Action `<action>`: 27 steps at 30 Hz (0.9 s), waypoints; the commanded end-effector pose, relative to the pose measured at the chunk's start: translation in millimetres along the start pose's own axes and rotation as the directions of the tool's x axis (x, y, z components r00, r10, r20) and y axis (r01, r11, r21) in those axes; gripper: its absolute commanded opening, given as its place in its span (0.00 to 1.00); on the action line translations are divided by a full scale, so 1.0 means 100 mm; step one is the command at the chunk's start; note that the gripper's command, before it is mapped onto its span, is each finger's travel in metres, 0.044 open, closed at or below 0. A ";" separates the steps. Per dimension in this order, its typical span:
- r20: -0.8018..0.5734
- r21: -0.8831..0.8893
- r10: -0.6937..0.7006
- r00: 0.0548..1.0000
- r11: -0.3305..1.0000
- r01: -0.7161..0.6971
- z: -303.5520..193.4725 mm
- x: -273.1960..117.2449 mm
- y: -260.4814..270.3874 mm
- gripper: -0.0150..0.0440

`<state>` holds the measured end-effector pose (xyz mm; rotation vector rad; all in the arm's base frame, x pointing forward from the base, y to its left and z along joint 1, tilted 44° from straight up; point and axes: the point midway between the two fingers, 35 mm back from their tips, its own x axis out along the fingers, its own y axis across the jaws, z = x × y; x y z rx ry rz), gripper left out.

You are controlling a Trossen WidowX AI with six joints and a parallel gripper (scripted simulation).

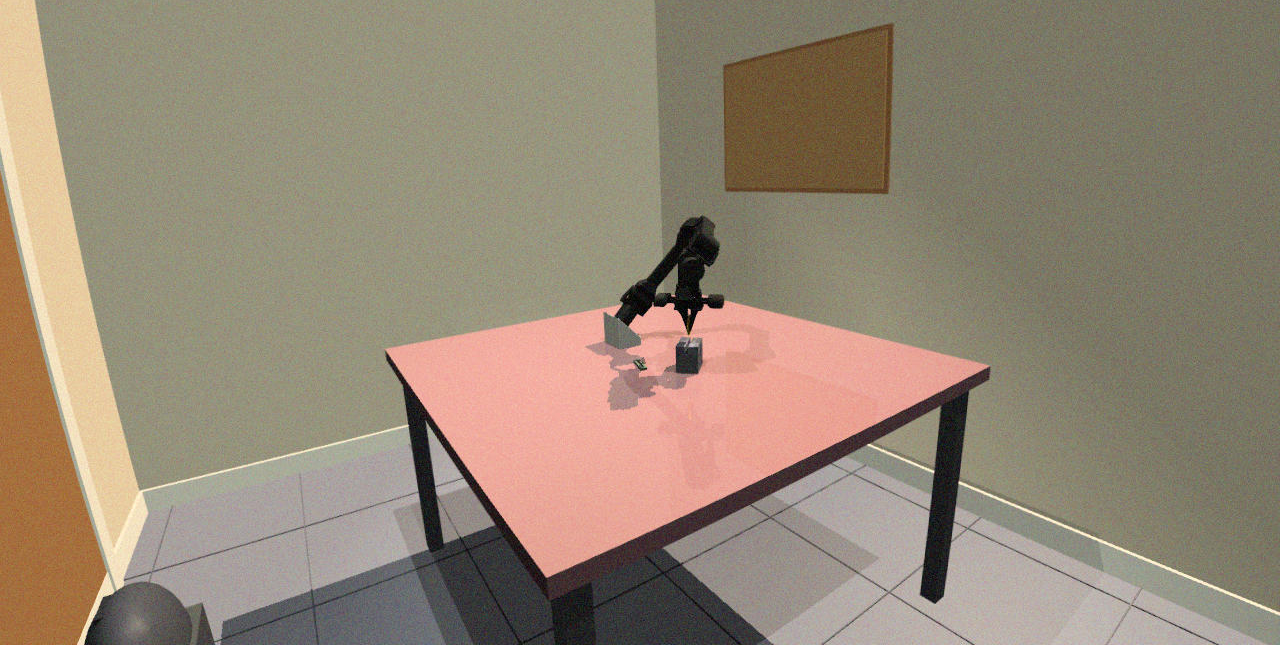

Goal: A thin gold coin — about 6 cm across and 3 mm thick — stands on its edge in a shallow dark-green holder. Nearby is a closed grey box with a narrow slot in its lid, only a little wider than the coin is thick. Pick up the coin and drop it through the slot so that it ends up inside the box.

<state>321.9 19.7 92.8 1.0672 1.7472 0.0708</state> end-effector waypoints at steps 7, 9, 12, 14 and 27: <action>0.000 0.000 0.000 1.000 1.000 0.000 0.00 0.00 0.00 0.25; 0.000 0.000 0.000 1.000 1.000 0.000 0.00 0.00 0.00 0.25; 0.000 0.000 0.000 1.000 1.000 0.000 0.00 0.01 0.00 0.25; 0.000 0.000 0.000 1.000 1.000 0.000 0.00 0.02 0.00 0.25; 0.000 0.008 0.000 1.000 1.000 0.000 -0.01 0.06 -0.01 0.25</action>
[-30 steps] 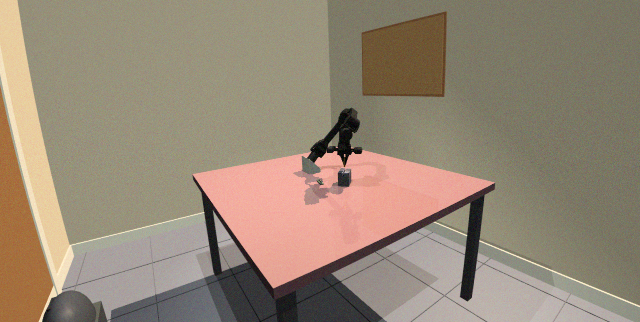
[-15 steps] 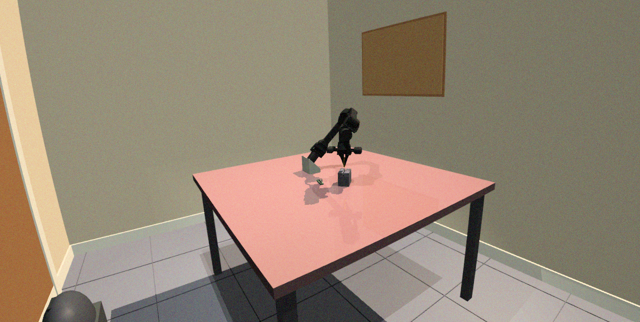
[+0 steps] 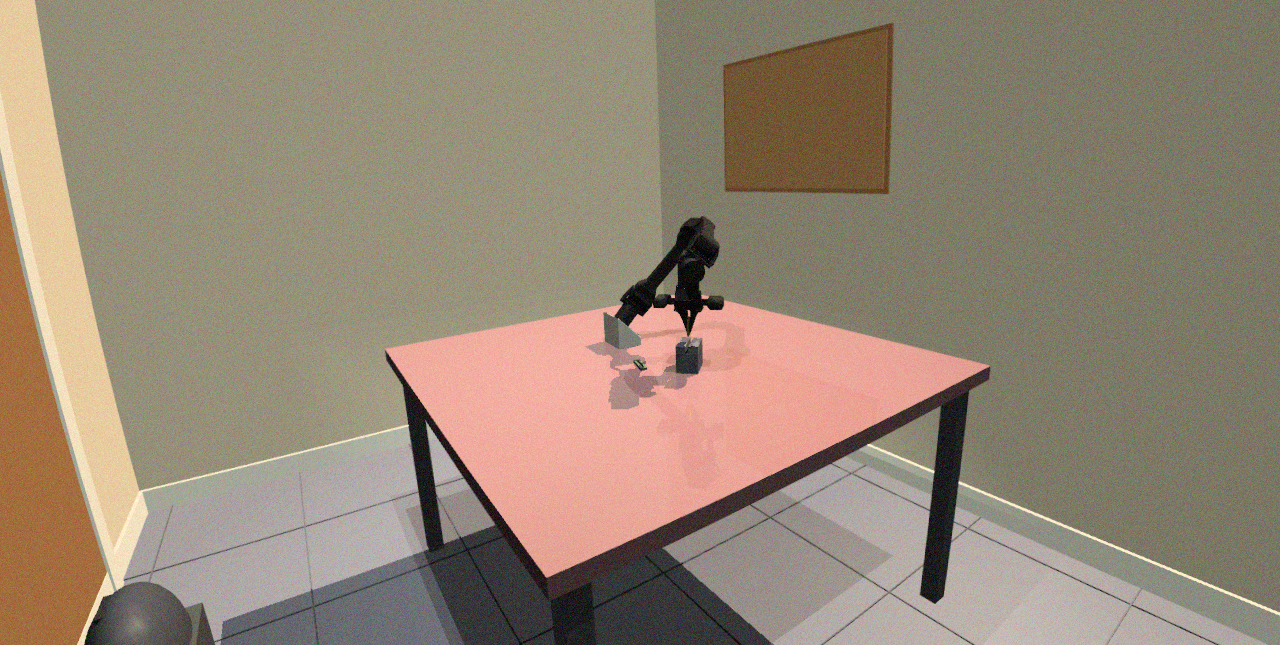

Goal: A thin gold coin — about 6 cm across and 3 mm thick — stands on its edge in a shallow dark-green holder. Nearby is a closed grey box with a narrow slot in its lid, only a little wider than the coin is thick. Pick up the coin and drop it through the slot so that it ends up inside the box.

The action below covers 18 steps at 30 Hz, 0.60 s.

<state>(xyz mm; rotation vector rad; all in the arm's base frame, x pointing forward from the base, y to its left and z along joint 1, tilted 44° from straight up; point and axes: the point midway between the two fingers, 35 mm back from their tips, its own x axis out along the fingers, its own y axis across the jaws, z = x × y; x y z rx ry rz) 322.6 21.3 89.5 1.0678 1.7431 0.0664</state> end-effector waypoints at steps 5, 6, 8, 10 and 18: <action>-0.005 0.003 0.001 1.000 1.000 -0.001 -0.02 0.04 0.00 0.25; -0.005 0.003 0.001 1.000 1.000 -0.001 -0.02 0.04 0.00 0.25; -0.005 0.002 0.001 1.000 1.000 -0.001 -0.02 0.05 0.00 0.25; -0.005 0.002 0.001 1.000 1.000 -0.001 -0.02 0.06 0.00 0.25; -0.005 0.003 0.001 1.000 1.000 -0.001 -0.01 0.08 0.01 0.25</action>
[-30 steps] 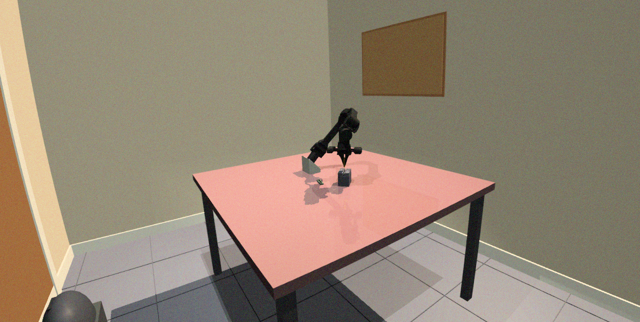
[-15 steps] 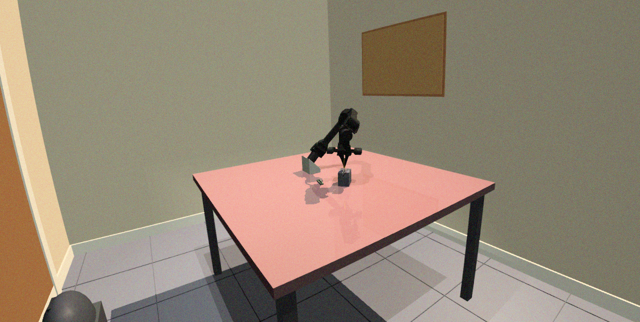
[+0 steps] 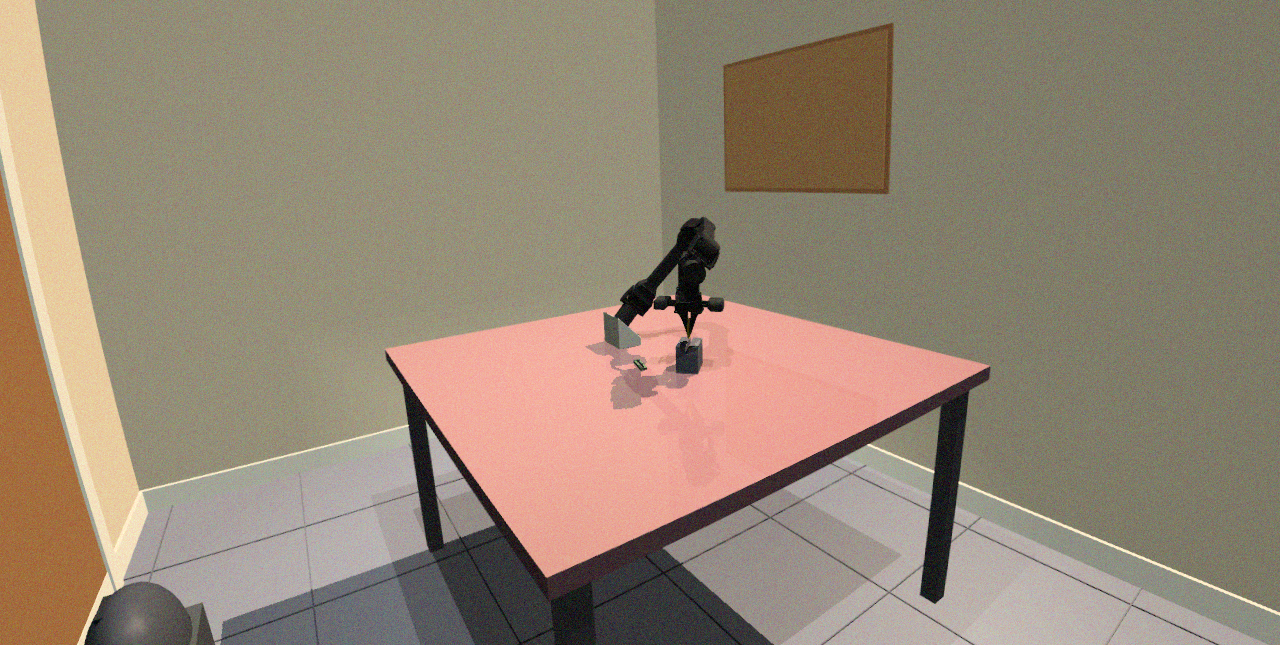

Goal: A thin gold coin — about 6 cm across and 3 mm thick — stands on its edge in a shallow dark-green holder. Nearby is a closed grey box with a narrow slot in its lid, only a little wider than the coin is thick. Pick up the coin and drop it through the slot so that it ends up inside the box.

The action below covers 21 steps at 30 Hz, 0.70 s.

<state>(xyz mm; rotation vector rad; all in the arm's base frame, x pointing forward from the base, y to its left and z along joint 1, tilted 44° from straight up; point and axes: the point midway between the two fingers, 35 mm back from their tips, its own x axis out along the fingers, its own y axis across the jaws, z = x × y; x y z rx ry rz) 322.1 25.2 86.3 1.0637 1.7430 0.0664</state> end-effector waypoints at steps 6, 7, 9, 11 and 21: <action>-0.006 0.006 0.003 1.000 1.000 -0.003 -0.01 0.04 0.00 0.25; -0.006 0.006 0.003 1.000 1.000 -0.003 -0.01 0.05 0.00 0.25; -0.006 0.007 0.003 1.000 1.000 -0.003 -0.01 0.05 0.00 0.25; -0.006 0.006 0.003 1.000 1.000 -0.003 -0.01 0.06 0.00 0.25; -0.006 0.005 0.003 1.000 1.000 -0.003 -0.02 0.09 0.00 0.25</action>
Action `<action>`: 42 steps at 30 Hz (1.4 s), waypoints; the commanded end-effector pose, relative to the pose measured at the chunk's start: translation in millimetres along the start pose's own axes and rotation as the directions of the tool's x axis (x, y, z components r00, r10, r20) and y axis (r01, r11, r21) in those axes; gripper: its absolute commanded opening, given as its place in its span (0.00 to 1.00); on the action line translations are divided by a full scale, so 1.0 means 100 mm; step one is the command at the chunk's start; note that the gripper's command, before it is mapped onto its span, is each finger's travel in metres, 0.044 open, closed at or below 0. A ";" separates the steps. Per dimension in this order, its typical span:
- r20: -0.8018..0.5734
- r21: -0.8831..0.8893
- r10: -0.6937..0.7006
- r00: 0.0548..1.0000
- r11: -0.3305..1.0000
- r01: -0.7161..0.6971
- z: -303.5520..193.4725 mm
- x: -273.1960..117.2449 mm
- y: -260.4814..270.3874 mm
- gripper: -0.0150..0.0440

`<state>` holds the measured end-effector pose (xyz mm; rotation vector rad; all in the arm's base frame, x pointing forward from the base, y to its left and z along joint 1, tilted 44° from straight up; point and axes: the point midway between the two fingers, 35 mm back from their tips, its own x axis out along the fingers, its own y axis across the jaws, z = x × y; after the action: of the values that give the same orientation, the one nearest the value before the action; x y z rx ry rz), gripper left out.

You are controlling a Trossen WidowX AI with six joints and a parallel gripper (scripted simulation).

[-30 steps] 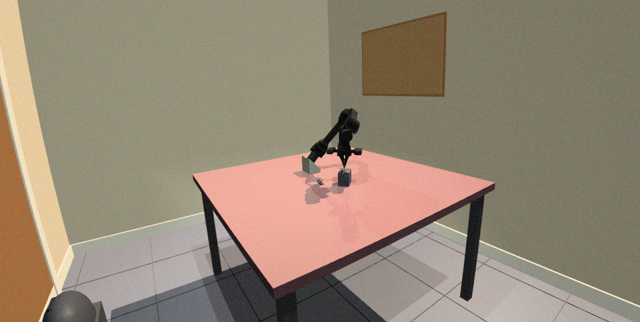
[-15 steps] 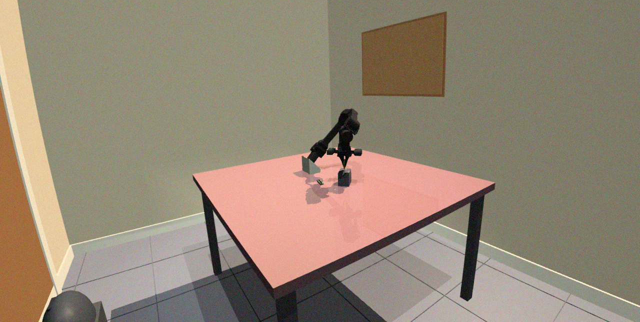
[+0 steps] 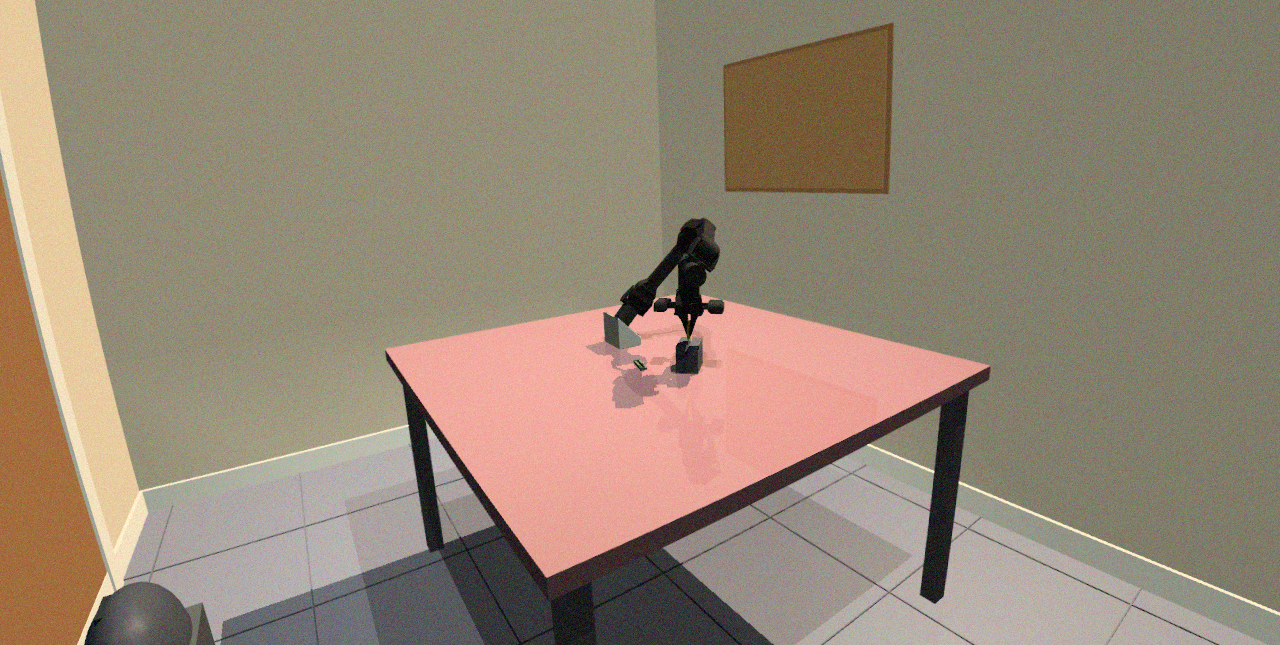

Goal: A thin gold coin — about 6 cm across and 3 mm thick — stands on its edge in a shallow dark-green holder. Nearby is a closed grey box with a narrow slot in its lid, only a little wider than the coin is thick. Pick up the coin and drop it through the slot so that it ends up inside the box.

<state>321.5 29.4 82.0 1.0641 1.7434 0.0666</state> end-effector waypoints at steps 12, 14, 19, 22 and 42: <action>0.000 0.000 0.000 1.000 1.000 0.000 0.00 0.03 0.00 0.39; 0.000 0.000 0.000 1.000 1.000 0.000 0.00 0.03 0.00 0.48; 0.000 0.000 0.000 1.000 1.000 0.000 0.00 0.03 0.00 0.53; 0.000 0.000 0.000 1.000 1.000 0.000 0.00 0.03 0.00 0.53; -0.003 0.005 0.005 1.000 1.000 -0.005 -0.04 -0.59 -0.02 1.00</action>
<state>322.7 -7.1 122.4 1.0828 1.7338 0.0642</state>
